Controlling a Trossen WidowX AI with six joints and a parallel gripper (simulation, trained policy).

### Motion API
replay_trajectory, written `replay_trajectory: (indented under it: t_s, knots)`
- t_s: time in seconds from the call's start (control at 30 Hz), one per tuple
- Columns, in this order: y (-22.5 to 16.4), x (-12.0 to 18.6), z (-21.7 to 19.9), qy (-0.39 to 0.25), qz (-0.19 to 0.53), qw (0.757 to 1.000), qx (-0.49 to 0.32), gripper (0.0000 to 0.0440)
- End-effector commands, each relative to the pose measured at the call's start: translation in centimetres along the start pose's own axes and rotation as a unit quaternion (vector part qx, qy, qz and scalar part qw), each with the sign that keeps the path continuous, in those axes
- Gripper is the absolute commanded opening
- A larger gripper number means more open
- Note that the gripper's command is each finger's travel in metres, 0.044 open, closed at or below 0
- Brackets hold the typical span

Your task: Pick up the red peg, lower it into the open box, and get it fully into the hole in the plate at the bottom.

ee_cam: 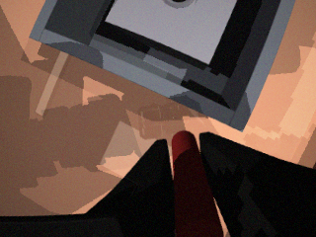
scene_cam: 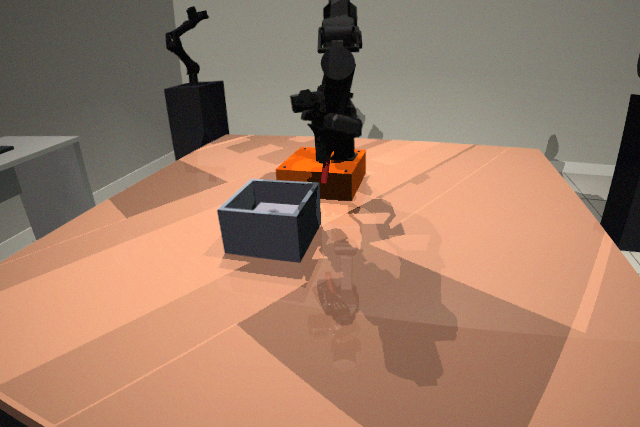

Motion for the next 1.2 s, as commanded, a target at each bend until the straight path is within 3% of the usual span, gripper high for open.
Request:
replay_trajectory:
  t_s: [0.0,0.57,0.97,1.03,1.17]
  knots:
    - [1.1,-0.2,0.1,-0.003,-0.002,1.0,-0.007,0.0]
    - [7.7,-2.9,0.1,-0.018,-0.01,0.998,-0.066,0.0001]
    - [9.6,-6.4,-0.1,-0.035,0.012,0.996,-0.085,0.0003]
    - [9.7,-7.2,-0.2,-0.04,0.016,0.996,-0.083,0.0016]
    - [9.8,-8.7,-0.4,-0.051,0.025,0.996,-0.076,0.0108]
Point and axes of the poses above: the point midway between the two fingers, 35 mm back from their tips, its own x axis back along the fingers, its own z axis across the jaws, y = z × x, the point moved 1 cm from there along x, back along the fingers, and after that the axes turned 9 degrees about -x, right-handed, at the moved point
